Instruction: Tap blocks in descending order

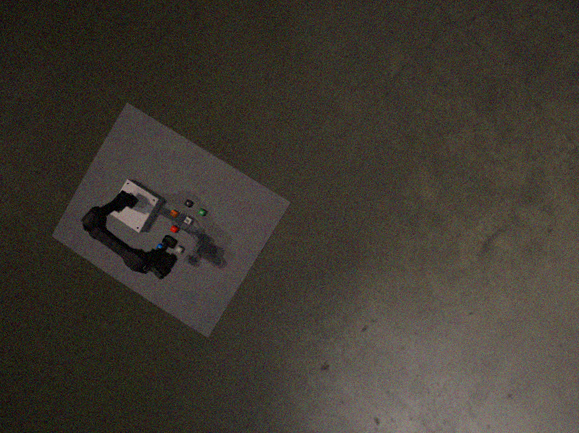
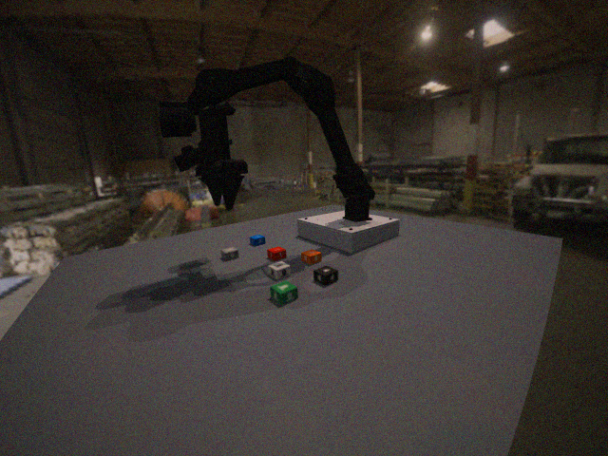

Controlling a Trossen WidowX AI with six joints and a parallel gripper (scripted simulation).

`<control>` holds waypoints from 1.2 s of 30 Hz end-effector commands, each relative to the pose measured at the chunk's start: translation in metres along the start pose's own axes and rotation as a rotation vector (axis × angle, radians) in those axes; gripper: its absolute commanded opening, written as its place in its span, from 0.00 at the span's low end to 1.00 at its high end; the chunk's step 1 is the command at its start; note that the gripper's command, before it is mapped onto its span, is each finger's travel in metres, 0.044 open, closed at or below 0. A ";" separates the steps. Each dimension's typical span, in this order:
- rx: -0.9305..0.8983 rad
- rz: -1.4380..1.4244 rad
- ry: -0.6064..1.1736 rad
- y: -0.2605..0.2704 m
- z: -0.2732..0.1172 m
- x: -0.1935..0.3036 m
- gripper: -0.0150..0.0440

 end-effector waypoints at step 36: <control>-0.014 -0.020 0.009 0.147 0.081 0.087 0.29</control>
Point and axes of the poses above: the point midway between the two fingers, 35 mm back from their tips, its own z axis out along the fingers, its own y axis across the jaws, x = y × z, the point moved 1 cm from there along -z, back along the fingers, and after that the axes turned 11 degrees about z, right-handed, at the moved point
